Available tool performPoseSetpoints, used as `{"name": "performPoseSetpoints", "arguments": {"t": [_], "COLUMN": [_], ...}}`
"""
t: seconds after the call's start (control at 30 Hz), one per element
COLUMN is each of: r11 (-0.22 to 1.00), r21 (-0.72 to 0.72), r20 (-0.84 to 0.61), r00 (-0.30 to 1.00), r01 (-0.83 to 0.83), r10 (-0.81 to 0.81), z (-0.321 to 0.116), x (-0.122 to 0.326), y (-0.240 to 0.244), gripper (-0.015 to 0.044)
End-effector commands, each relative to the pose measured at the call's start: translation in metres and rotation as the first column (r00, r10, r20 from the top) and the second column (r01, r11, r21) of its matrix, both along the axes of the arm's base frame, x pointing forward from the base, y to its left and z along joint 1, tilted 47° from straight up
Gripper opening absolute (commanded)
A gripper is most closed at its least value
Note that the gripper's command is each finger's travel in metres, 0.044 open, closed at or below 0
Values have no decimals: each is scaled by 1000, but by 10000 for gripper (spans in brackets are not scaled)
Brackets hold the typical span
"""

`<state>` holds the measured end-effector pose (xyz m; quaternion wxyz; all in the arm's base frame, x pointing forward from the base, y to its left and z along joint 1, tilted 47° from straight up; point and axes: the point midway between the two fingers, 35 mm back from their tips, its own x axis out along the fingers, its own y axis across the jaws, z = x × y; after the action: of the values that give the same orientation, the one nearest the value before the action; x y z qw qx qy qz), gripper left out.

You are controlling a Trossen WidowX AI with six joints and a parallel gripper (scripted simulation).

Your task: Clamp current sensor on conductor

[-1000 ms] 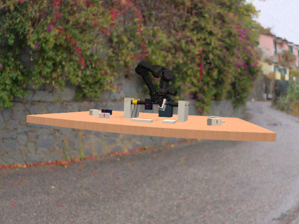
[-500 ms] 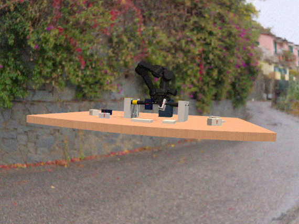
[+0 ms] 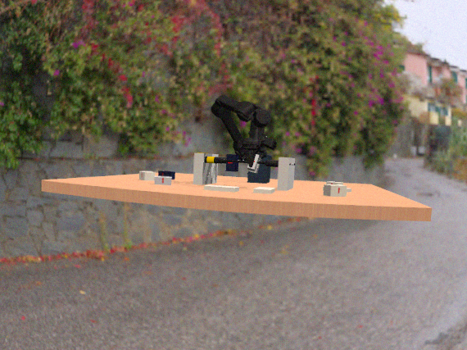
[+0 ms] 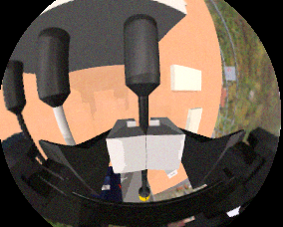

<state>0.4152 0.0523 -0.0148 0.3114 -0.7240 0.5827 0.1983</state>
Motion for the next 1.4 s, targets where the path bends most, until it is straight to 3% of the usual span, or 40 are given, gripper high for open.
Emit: {"name": "performPoseSetpoints", "arguments": {"t": [0.0, 1.03, 1.37], "r11": [1000, 1000, 1000], "r21": [0, 0, 0], "r20": [2, 2, 0], "r00": [1000, 1000, 1000], "r01": [0, 0, 0], "r10": [0, 0, 0], "z": [0, 0, 0], "x": [0, 0, 0], "y": [0, 0, 0], "gripper": [0, 0, 263]}}
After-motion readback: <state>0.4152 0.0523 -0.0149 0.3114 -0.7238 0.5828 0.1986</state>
